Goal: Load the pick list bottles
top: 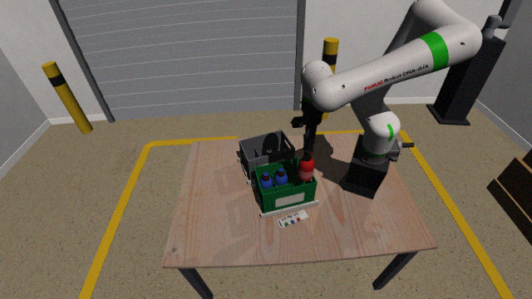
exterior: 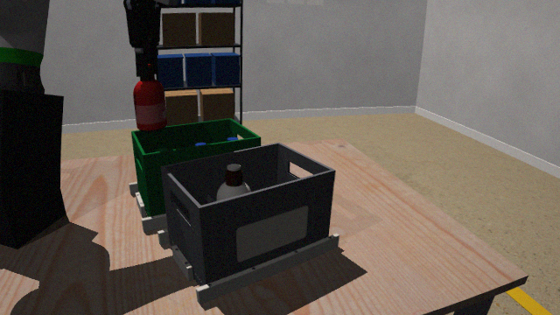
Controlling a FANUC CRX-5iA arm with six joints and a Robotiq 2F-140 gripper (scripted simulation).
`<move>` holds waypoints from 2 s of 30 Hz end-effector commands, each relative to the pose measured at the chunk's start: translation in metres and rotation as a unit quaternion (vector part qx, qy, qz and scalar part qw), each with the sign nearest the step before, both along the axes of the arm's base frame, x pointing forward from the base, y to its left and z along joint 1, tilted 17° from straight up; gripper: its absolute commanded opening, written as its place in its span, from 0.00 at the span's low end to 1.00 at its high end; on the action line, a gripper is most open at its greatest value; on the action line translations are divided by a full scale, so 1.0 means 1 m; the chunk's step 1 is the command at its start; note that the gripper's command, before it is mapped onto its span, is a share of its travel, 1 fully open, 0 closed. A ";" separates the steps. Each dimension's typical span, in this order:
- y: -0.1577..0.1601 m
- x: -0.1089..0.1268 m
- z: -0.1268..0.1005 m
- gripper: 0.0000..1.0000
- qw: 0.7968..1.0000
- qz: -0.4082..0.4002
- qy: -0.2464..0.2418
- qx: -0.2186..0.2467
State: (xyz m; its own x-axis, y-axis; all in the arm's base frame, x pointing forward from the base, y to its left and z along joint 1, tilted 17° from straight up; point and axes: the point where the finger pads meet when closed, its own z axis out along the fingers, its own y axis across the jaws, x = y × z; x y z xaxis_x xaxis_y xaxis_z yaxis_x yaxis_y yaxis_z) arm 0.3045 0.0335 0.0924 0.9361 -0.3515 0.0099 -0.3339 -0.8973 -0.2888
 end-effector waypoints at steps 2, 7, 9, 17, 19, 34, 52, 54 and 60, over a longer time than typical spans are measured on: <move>-0.001 0.001 0.000 0.10 1.000 0.000 -0.001 0.000; -0.001 0.001 0.000 0.10 1.000 0.000 -0.001 0.000; -0.001 0.001 0.000 0.10 1.000 0.000 -0.001 0.000; -0.002 0.001 0.000 0.10 1.000 0.000 -0.001 0.000; -0.002 0.001 0.000 0.10 1.000 0.000 -0.001 0.000; -0.003 0.002 0.000 0.10 1.000 0.000 -0.001 0.000; -0.002 0.002 -0.005 0.10 1.000 0.000 -0.001 0.000; -0.001 0.002 -0.007 0.10 1.000 0.000 -0.001 0.000; 0.000 0.003 -0.011 0.10 1.000 0.000 -0.001 0.000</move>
